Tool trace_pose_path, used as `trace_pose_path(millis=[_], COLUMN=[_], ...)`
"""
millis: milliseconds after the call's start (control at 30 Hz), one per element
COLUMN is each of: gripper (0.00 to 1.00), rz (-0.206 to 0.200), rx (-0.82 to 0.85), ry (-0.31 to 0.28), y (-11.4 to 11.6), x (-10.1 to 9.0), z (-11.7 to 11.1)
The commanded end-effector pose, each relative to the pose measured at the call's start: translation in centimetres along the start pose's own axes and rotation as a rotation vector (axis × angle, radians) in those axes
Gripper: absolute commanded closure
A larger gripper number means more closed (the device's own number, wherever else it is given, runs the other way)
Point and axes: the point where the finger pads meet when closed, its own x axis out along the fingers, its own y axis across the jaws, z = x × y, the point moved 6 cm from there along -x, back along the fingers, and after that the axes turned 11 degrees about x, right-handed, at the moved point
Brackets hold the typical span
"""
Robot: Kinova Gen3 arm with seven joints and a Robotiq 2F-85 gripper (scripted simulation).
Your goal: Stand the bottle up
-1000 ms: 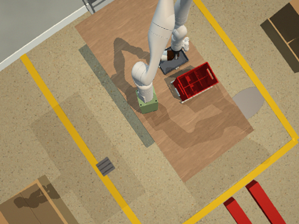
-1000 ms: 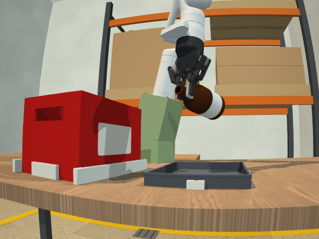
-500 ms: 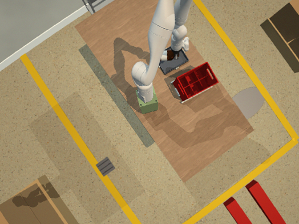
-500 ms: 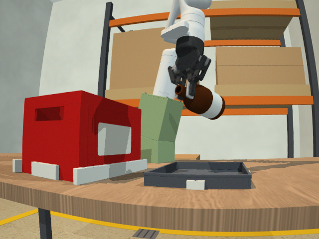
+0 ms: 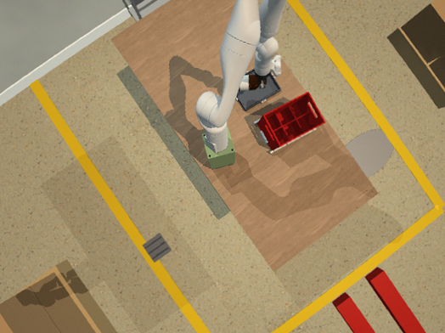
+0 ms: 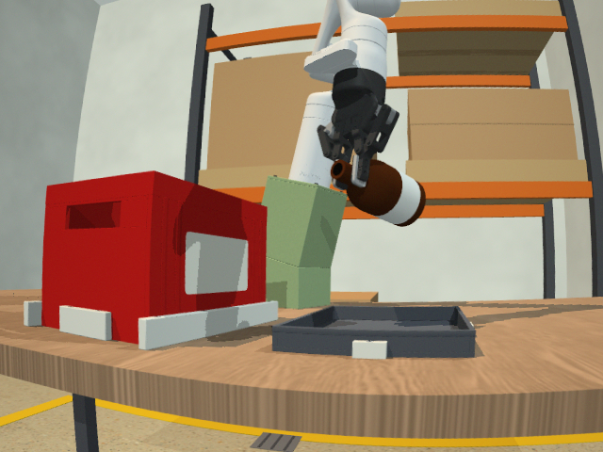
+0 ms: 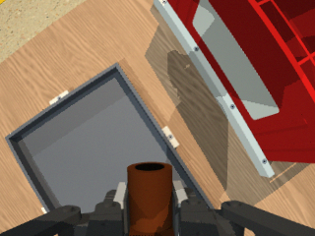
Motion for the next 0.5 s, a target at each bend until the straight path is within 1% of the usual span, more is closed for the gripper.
trace_pose_path(millis=[0, 267, 467], gripper=[1.00, 1.00, 1.00], rz=[-0.001, -0.002, -0.005], rx=[0.000, 0.001, 0.002], ry=[0.001, 0.005, 0.025], y=[-0.03, -0.03, -0.03], x=[-0.04, -0.02, 0.06], z=[-0.03, 0.02, 0.21])
